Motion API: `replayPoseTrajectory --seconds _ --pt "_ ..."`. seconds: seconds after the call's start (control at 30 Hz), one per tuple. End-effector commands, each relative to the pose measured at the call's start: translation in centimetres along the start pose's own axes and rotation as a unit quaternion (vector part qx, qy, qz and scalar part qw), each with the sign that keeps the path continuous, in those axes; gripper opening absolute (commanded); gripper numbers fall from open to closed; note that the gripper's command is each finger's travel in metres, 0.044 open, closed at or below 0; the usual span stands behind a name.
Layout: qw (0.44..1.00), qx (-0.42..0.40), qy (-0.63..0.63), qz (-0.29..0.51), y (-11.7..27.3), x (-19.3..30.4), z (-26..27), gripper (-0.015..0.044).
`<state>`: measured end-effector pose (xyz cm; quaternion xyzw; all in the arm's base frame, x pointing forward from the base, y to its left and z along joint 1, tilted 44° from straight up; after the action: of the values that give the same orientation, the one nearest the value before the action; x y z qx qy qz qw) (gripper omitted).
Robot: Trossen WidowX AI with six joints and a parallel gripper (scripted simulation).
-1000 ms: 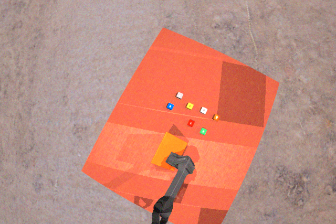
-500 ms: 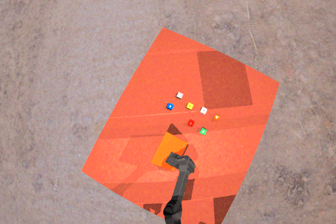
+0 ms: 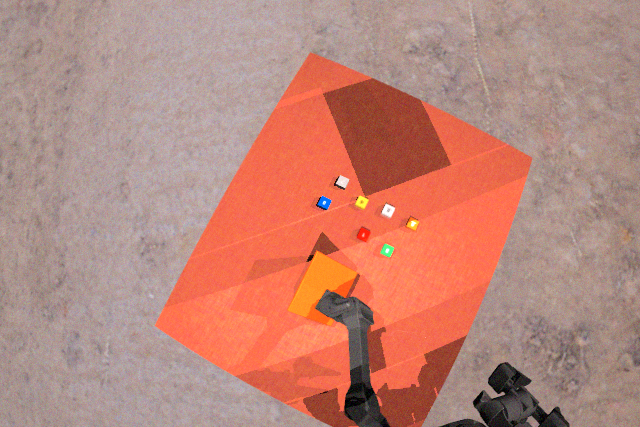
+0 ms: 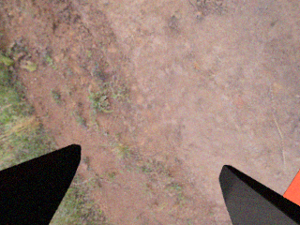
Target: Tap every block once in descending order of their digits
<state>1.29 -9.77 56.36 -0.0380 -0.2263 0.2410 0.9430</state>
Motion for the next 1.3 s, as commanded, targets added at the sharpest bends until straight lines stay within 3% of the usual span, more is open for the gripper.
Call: replayPoseTrajectory --seconds 0.0,0.27,0.5,0.73,0.97,1.03,1.27 --pt "0.987 0.060 0.141 0.039 -1.9 4.4 -5.0 0.0400" --pt "0.884 0.162 0.416 0.140 -2.6 11.0 -16.3 0.0400" --pt "0.692 0.229 0.640 0.245 -0.2 13.9 -27.2 0.0400" --pt "0.382 0.265 0.815 0.347 4.7 12.7 -37.9 0.0400" --pt "-0.057 0.264 0.872 0.408 10.6 6.6 -45.6 0.0400" --pt "-0.082 0.264 0.870 0.408 10.9 6.2 -45.8 0.0400" --pt "-0.082 0.264 0.870 0.408 10.9 6.2 -45.8 0.0400"
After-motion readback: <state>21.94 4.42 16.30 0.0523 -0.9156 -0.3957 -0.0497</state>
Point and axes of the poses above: the point midway between the two fingers, 35 mm back from their tips, its own y axis back along the fingers, its own z axis across the jaws, x = y × z, the point moved 4 cm from there along y, back along the fingers, and after that the axes turned 6 degrees about -y, right-handed, at the moved point
